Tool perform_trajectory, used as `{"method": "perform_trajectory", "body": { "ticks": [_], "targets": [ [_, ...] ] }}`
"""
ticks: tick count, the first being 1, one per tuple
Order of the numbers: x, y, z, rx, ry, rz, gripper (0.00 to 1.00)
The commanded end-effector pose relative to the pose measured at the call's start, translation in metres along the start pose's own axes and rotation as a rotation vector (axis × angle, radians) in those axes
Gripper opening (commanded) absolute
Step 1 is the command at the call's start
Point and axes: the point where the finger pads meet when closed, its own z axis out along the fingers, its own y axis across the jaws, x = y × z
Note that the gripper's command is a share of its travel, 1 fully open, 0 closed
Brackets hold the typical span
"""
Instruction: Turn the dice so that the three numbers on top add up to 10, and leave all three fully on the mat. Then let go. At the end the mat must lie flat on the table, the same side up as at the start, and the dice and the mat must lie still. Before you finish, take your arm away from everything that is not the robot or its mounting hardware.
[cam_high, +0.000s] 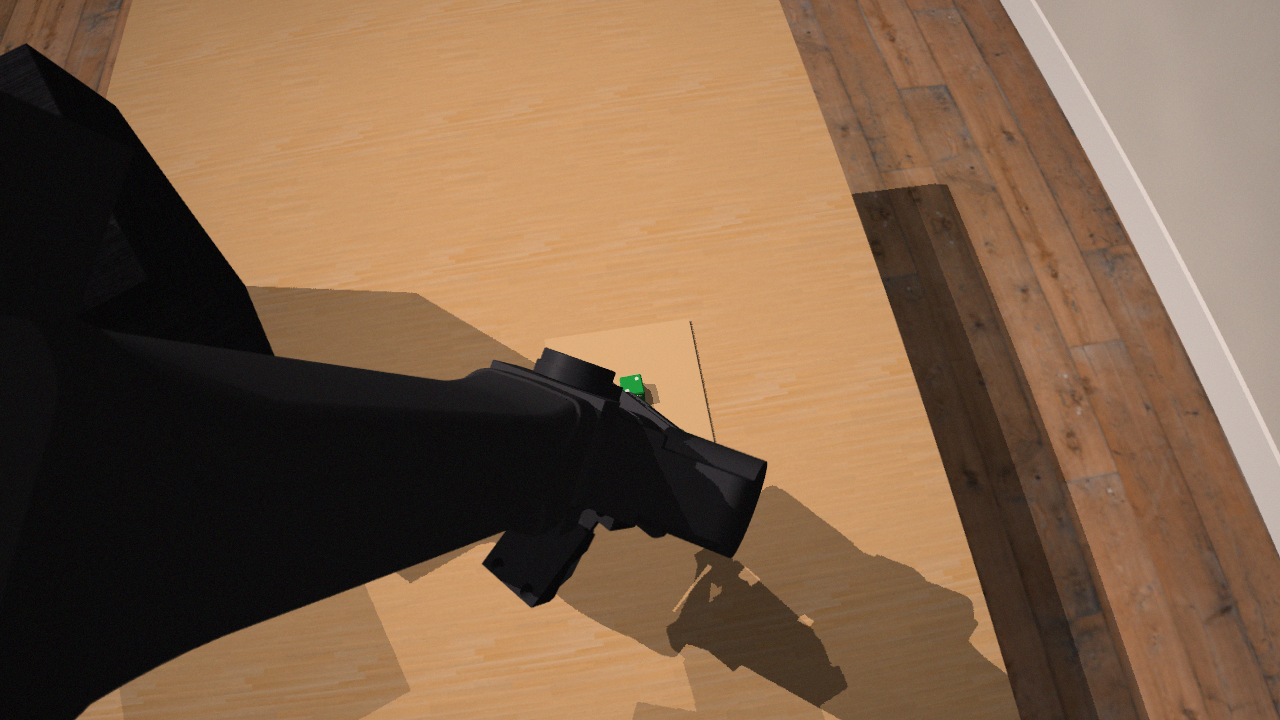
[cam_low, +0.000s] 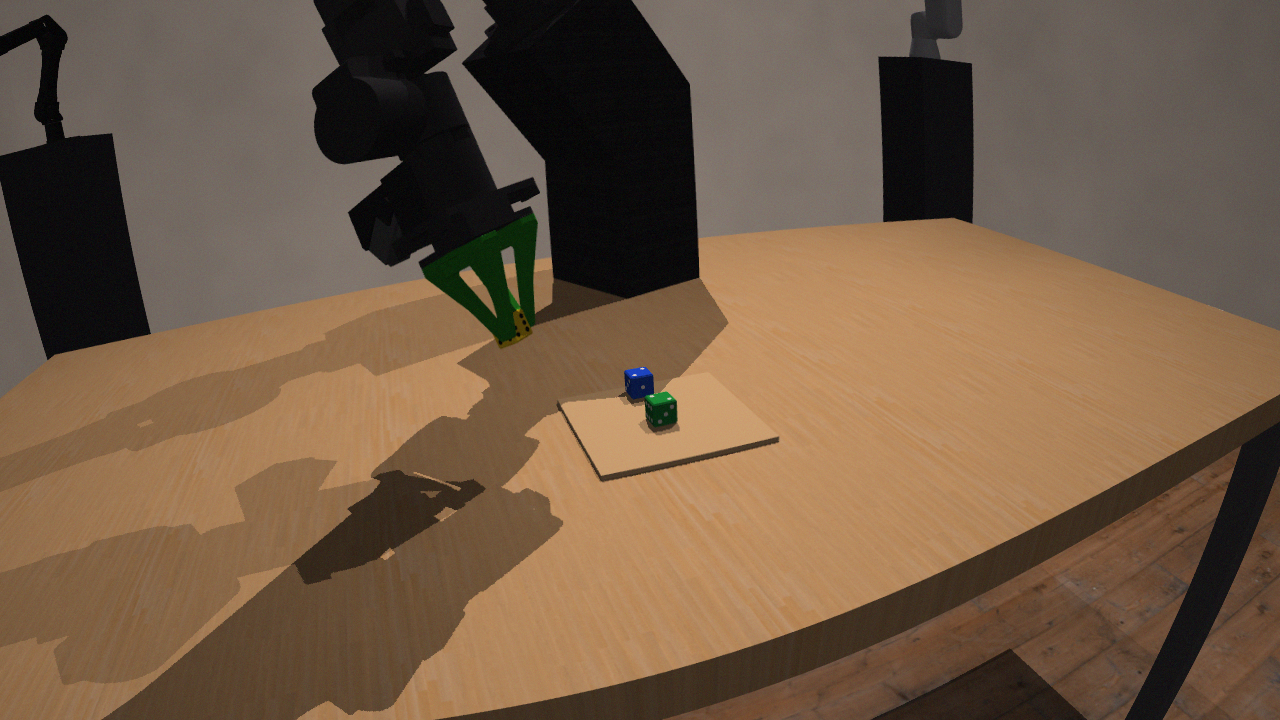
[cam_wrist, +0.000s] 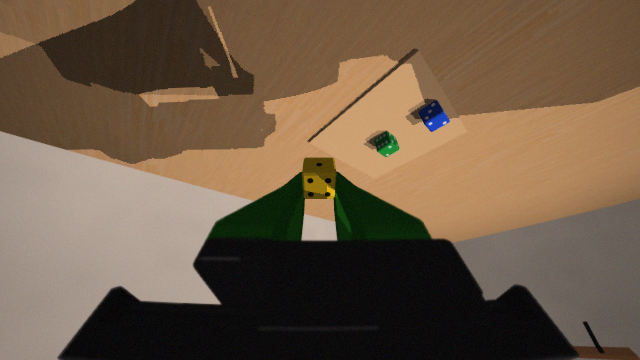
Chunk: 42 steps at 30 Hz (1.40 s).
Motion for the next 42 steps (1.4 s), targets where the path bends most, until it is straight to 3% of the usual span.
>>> {"method": "perform_trajectory", "body": {
  "ticks": [1, 3, 4, 7, 9, 12, 13, 17, 22, 34, 38, 42],
  "targets": [
    [-0.016, 0.019, -0.012, -0.070, 0.121, -0.040, 0.15],
    [-0.016, 0.019, -0.012, -0.070, 0.121, -0.040, 0.15],
    [-0.020, 0.004, -0.002, -0.036, 0.184, -0.037, 0.15],
    [-0.018, 0.005, -0.005, -0.042, 0.358, -0.036, 0.15],
    [-0.018, 0.014, -0.005, -0.057, 0.430, -0.039, 0.15],
    [-0.017, 0.014, -0.005, -0.057, 0.468, -0.039, 0.15],
    [-0.002, 0.022, -0.014, -0.077, 0.487, -0.070, 0.15],
    [-0.002, 0.023, -0.014, -0.079, 0.487, -0.071, 0.15],
    [-0.020, 0.009, -0.001, -0.028, 0.466, -0.030, 0.15],
    [-0.034, 0.014, 0.033, -0.049, 0.469, -0.039, 0.15],
    [-0.024, 0.012, 0.040, -0.041, 0.484, -0.058, 0.15],
    [-0.043, 0.015, 0.053, -0.050, 0.467, -0.037, 0.15]
  ]
}}
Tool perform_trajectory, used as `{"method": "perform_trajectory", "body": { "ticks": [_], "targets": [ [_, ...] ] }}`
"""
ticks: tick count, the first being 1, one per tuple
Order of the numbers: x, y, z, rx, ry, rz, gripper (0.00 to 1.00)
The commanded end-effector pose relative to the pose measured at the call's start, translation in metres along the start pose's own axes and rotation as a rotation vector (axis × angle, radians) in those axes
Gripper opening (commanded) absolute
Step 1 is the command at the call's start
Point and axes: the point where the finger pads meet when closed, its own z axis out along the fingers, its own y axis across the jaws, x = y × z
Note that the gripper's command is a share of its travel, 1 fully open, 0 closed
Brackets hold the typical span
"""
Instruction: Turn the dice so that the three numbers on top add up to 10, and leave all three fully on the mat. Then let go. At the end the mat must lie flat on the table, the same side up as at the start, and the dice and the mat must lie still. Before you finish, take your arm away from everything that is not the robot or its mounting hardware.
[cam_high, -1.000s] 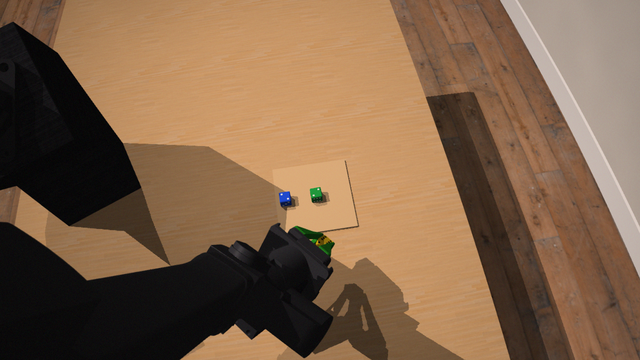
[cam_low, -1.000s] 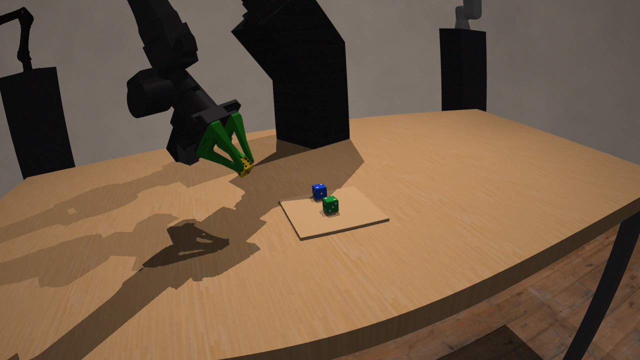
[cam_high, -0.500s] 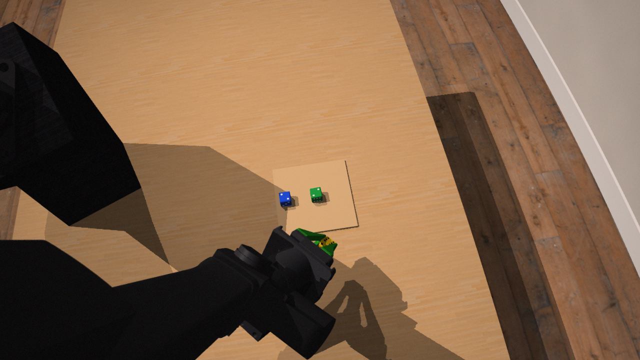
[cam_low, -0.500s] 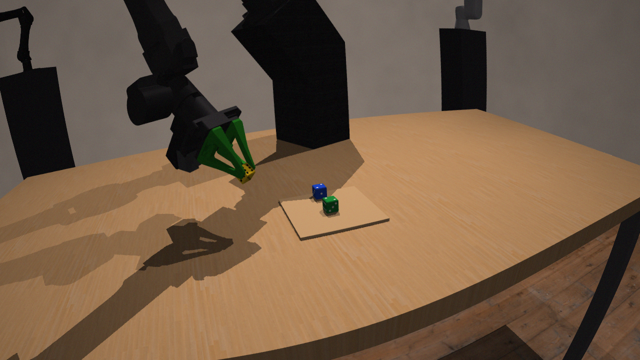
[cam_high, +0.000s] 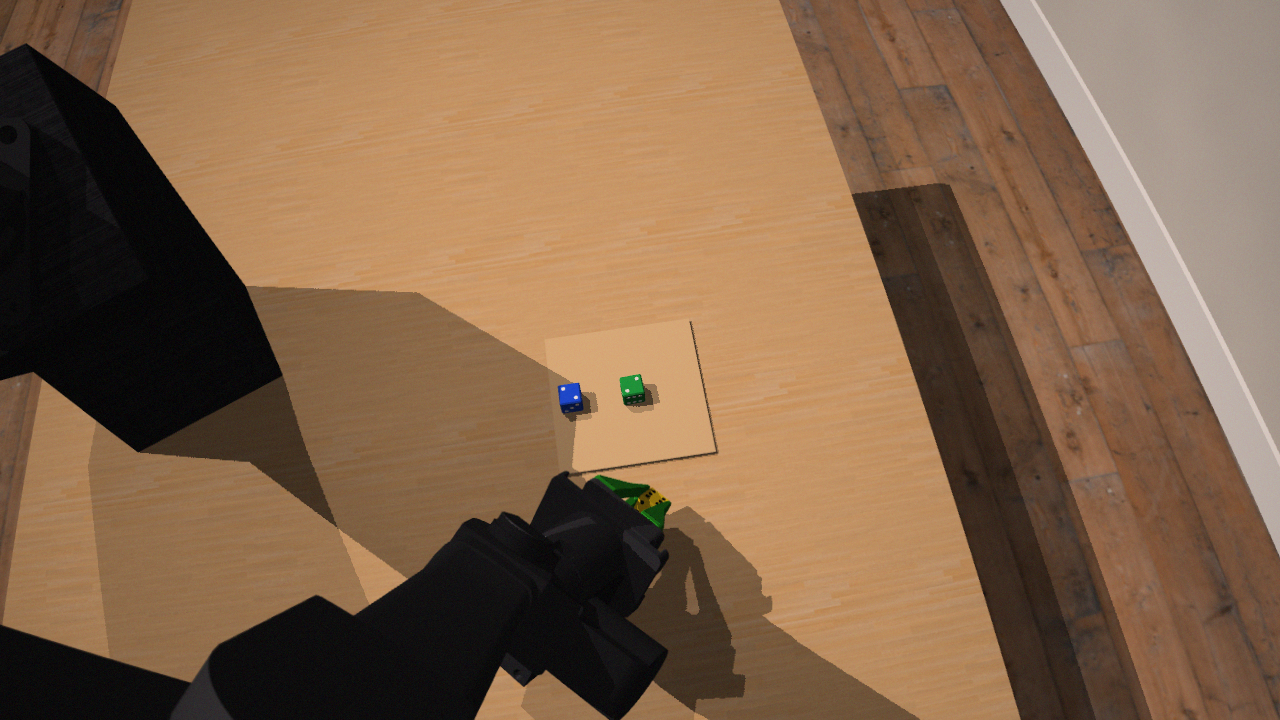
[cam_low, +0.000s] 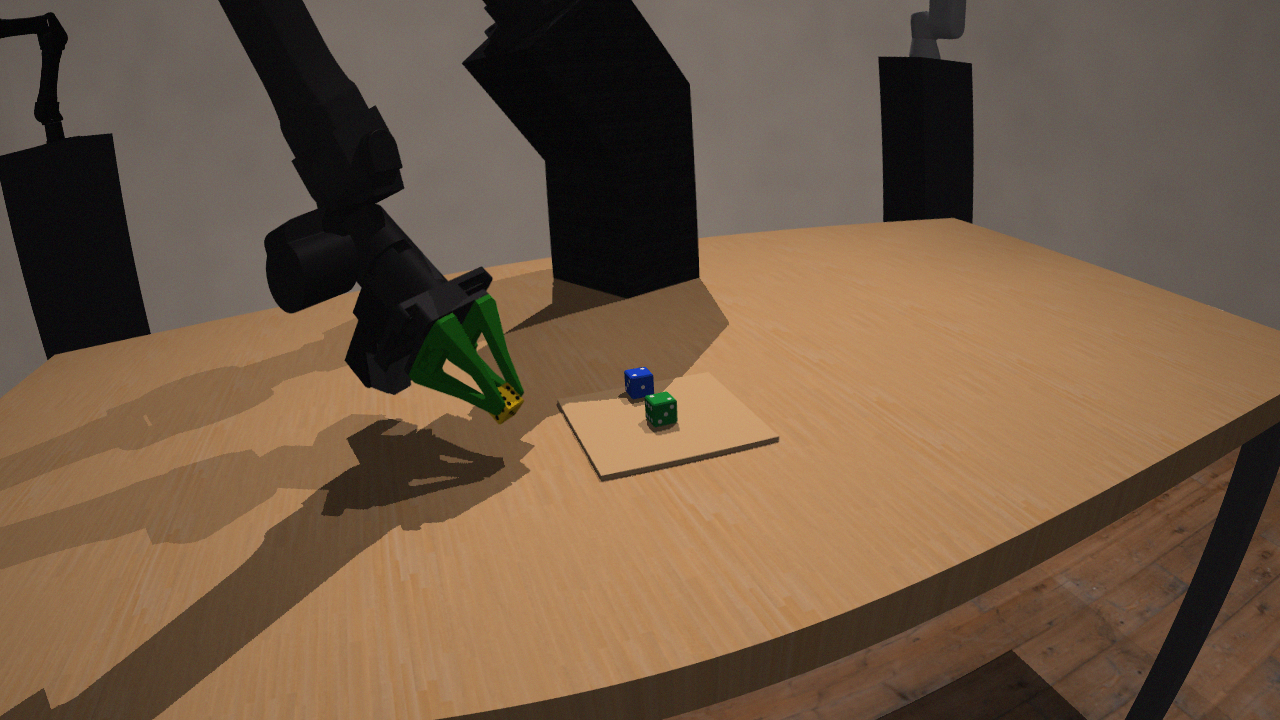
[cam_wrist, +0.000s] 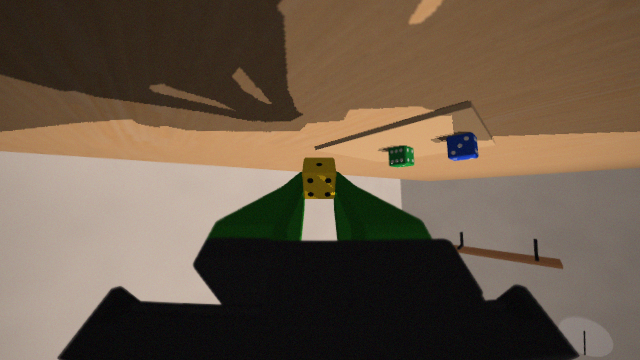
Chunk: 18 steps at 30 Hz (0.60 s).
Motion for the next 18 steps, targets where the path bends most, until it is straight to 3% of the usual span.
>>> {"method": "perform_trajectory", "body": {
  "ticks": [1, 6, 9, 18],
  "targets": [
    [-0.011, 0.007, 0.005, -0.023, -0.003, -0.025, 0.15],
    [-0.009, 0.005, 0.015, -0.013, 0.009, -0.038, 0.15],
    [-0.009, 0.019, 0.009, -0.039, 0.006, -0.050, 0.15],
    [-0.009, 0.017, 0.009, -0.036, 0.005, -0.047, 0.15]
  ]
}}
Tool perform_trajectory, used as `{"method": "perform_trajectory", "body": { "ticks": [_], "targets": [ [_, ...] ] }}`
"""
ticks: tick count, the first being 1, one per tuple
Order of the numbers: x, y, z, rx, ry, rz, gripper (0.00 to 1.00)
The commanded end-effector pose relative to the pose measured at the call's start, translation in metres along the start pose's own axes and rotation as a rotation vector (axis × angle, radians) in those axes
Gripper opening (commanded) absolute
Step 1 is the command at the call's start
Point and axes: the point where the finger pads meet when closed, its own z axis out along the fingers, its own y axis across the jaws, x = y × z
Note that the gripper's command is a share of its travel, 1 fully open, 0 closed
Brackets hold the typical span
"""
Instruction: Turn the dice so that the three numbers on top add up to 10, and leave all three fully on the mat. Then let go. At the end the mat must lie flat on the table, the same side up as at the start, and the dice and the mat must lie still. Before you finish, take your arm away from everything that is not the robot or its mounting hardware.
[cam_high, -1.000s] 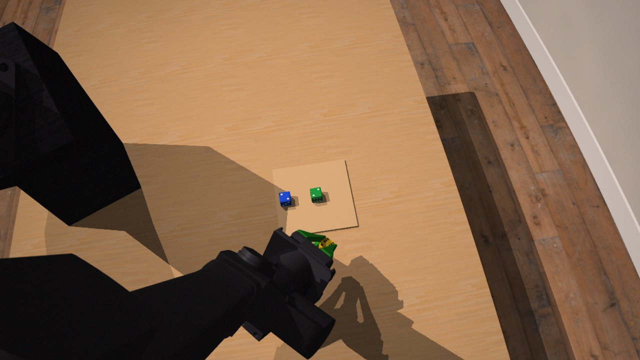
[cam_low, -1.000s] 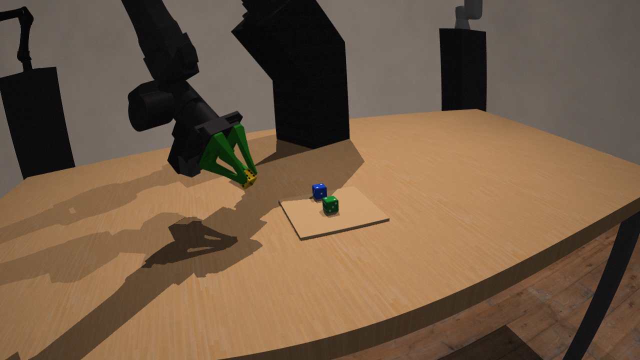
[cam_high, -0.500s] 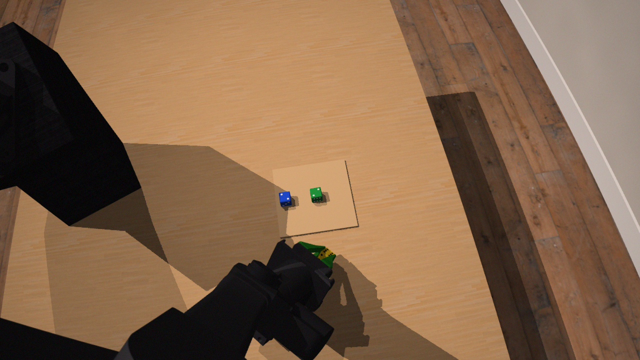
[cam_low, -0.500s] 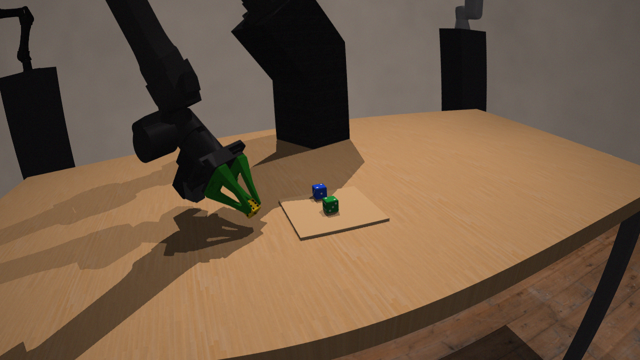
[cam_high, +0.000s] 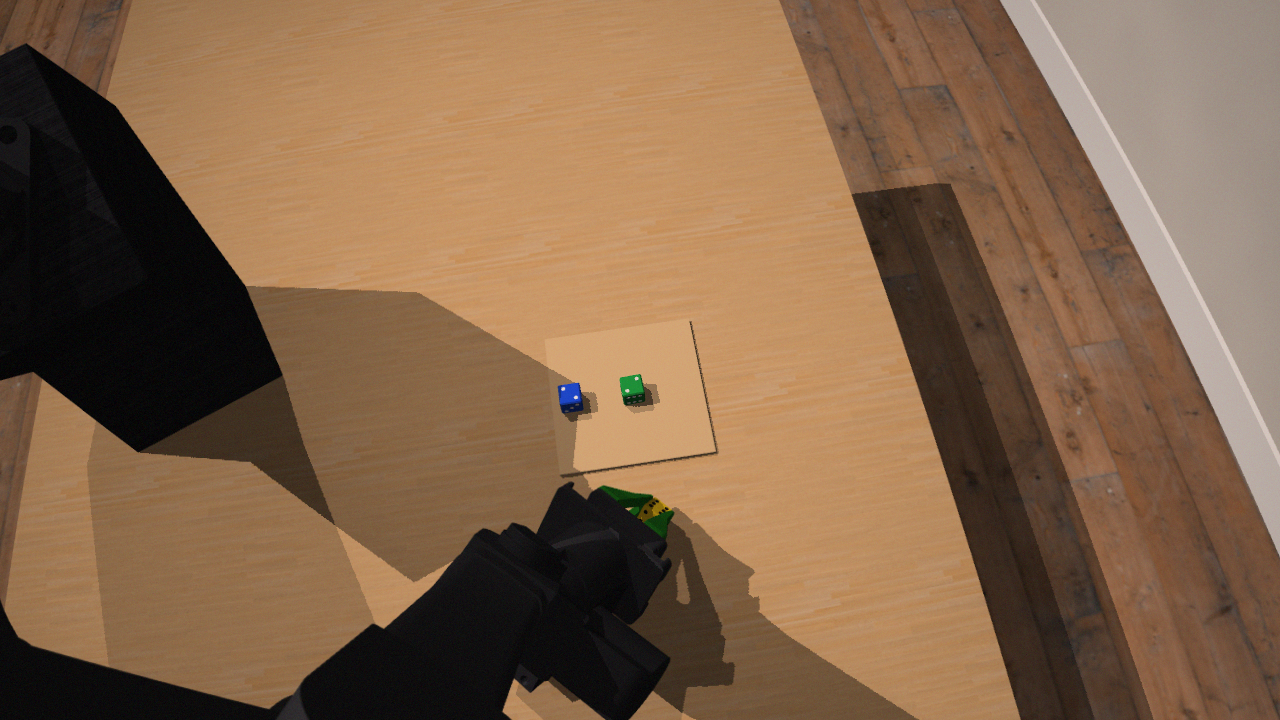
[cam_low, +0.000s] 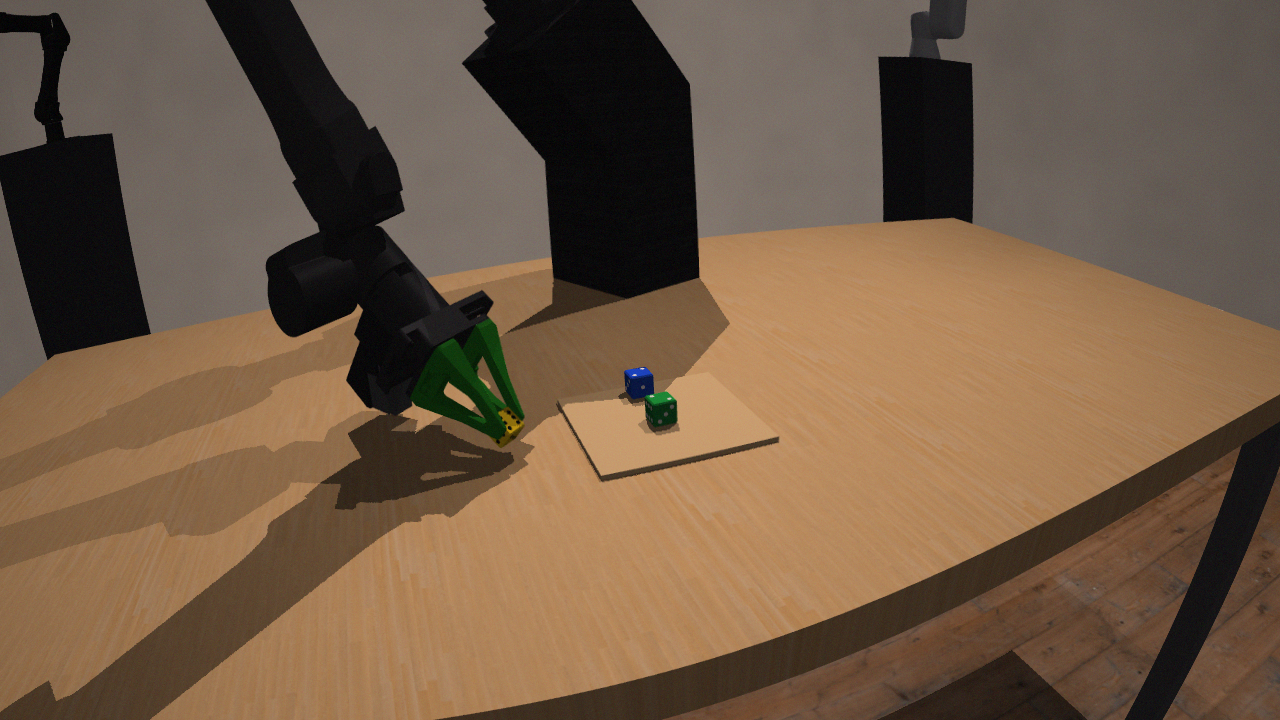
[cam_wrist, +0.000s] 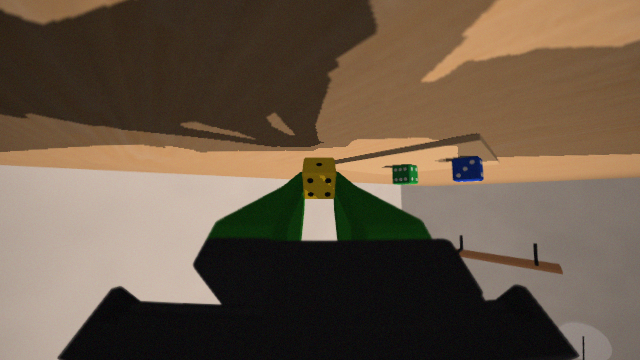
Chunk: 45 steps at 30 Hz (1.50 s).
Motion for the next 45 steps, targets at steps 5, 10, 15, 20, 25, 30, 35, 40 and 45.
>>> {"method": "perform_trajectory", "body": {
  "ticks": [5, 10, 15, 20, 25, 30, 35, 40, 45],
  "targets": [
    [0.005, 0.013, -0.003, -0.030, 0.007, -0.039, 0.15],
    [0.005, 0.013, -0.003, -0.030, 0.007, -0.039, 0.15],
    [0.005, 0.013, -0.003, -0.030, 0.007, -0.039, 0.15],
    [0.005, 0.013, -0.003, -0.030, 0.007, -0.039, 0.15],
    [0.005, 0.013, -0.003, -0.030, 0.007, -0.039, 0.15],
    [0.005, 0.013, -0.003, -0.030, 0.007, -0.038, 0.15],
    [0.000, 0.008, 0.001, -0.020, 0.005, -0.029, 0.15],
    [-0.006, 0.003, 0.003, -0.014, 0.001, -0.019, 0.15],
    [-0.004, 0.007, 0.004, -0.018, 0.005, -0.027, 0.15]
  ]
}}
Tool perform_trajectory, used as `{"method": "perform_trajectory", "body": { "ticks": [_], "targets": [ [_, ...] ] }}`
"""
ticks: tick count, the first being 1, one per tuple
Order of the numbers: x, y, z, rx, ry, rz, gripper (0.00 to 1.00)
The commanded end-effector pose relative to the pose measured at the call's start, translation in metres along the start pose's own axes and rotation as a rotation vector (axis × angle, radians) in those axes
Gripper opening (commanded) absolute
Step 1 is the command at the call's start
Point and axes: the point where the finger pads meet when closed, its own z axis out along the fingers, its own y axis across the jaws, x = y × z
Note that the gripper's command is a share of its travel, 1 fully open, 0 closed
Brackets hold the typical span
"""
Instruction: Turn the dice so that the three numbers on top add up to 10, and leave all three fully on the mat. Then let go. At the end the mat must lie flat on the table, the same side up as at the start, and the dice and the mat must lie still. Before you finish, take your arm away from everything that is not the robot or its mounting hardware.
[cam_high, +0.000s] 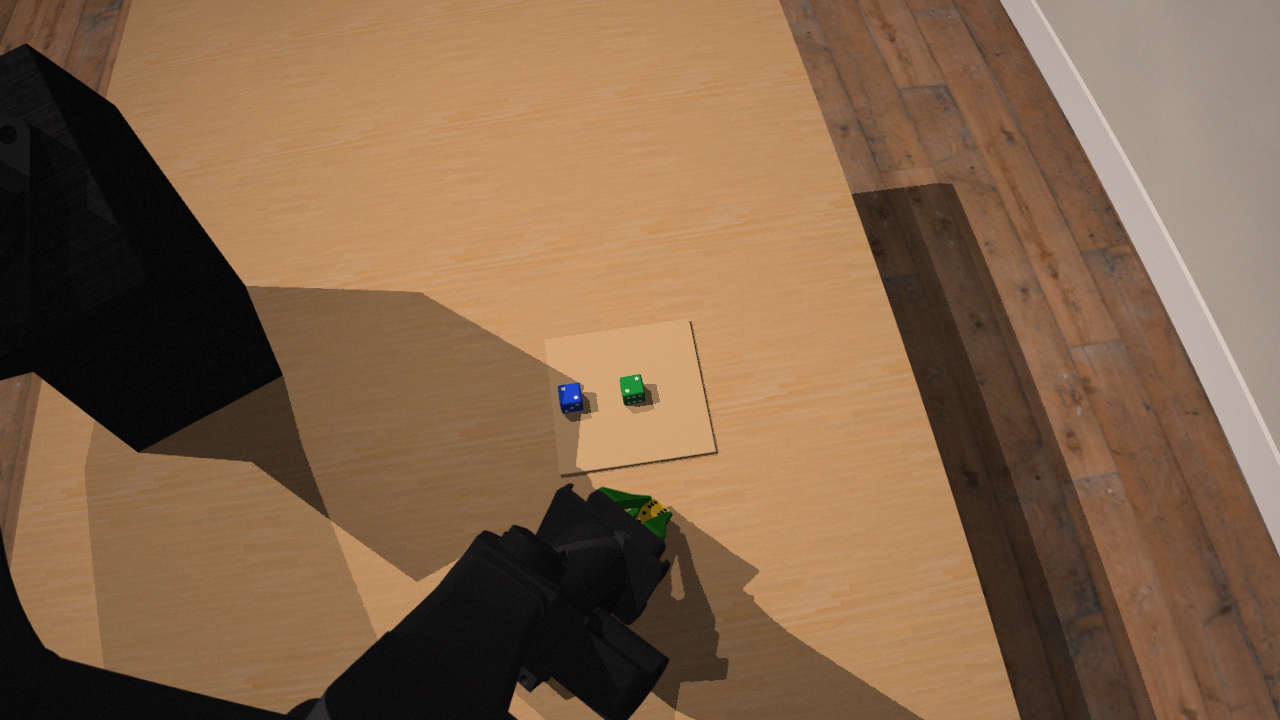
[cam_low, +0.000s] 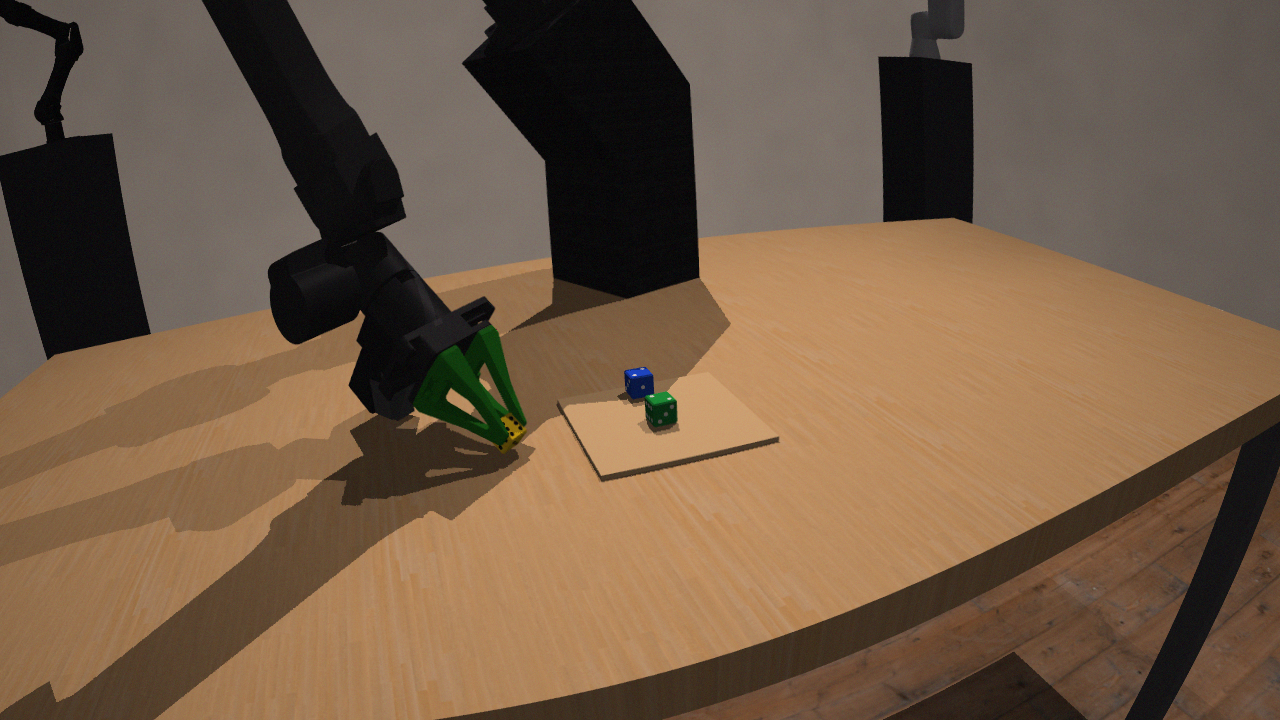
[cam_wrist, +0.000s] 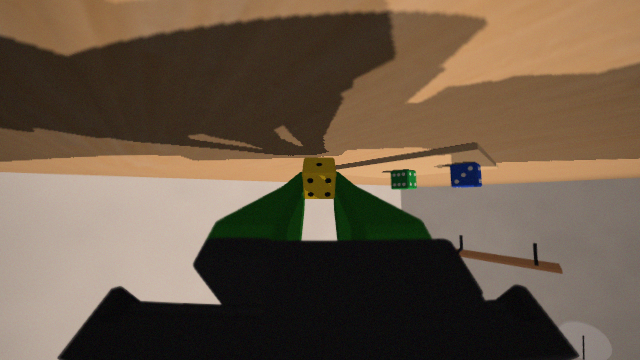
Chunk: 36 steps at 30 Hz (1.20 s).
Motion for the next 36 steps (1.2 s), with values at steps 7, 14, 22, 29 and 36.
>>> {"method": "perform_trajectory", "body": {
  "ticks": [7, 14, 22, 29, 36],
  "targets": [
    [-0.0020, 0.0115, 0.0011, -0.028, 0.004, -0.033, 0.15],
    [-0.0009, 0.0109, 0.0019, -0.026, 0.006, -0.034, 0.15],
    [-0.0009, 0.0109, 0.0019, -0.026, 0.006, -0.034, 0.15],
    [-0.0009, 0.0109, 0.0019, -0.026, 0.006, -0.034, 0.15],
    [-0.0009, 0.0109, 0.0019, -0.026, 0.006, -0.034, 0.15]
  ]
}}
